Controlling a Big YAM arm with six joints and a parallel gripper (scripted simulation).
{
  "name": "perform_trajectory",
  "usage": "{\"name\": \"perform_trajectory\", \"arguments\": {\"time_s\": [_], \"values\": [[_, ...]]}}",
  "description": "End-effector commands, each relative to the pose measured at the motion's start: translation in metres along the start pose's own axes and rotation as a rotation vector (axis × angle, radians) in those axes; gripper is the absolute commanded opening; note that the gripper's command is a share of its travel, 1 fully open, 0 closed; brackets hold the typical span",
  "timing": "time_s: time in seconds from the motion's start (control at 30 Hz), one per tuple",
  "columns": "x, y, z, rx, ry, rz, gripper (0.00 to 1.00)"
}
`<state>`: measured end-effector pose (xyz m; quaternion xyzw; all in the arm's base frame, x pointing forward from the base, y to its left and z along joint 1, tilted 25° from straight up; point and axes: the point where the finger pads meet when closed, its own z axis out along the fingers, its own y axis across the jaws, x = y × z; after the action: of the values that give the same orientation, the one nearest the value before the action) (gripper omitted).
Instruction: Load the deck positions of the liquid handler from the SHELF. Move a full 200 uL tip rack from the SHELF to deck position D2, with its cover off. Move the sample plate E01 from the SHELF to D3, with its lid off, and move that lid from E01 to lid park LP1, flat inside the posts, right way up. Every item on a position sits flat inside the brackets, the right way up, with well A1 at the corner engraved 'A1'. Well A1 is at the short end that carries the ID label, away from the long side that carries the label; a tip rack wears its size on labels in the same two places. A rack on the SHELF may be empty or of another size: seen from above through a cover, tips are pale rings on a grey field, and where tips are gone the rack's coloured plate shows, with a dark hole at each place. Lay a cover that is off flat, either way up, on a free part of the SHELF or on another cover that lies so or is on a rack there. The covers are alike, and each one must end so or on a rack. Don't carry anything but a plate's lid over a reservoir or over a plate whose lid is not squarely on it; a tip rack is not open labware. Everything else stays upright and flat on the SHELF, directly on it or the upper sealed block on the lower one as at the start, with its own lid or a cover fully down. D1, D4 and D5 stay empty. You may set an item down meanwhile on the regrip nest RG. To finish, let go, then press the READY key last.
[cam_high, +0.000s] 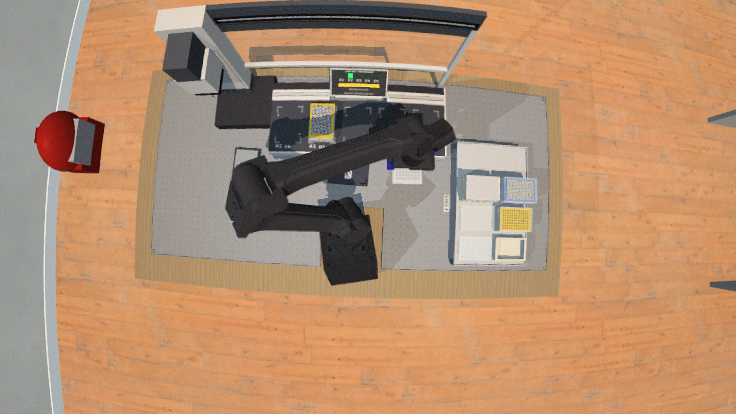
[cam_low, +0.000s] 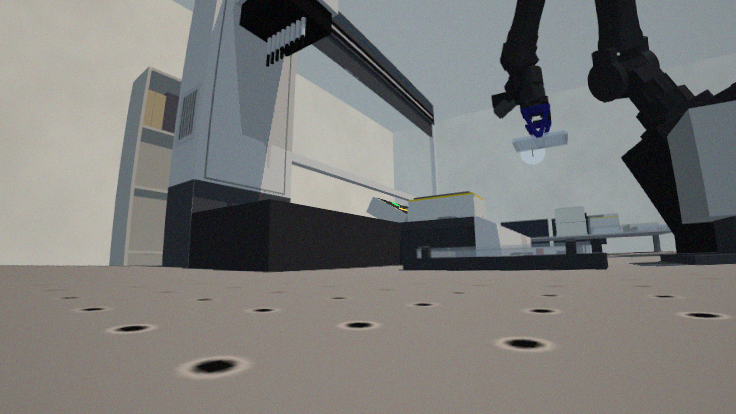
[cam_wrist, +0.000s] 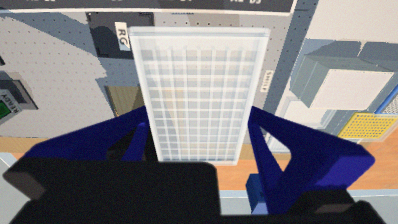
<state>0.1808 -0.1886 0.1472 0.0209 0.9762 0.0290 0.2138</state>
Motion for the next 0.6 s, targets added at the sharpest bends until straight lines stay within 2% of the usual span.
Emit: {"name": "perform_trajectory", "arguments": {"time_s": [0.0, 0.57], "values": [[-0.002, 0.008, -0.003, 0.003, -0.002, 0.013, 0.00], [-0.002, 0.043, -0.003, 0.002, -0.002, 0.014, 0.00]]}}
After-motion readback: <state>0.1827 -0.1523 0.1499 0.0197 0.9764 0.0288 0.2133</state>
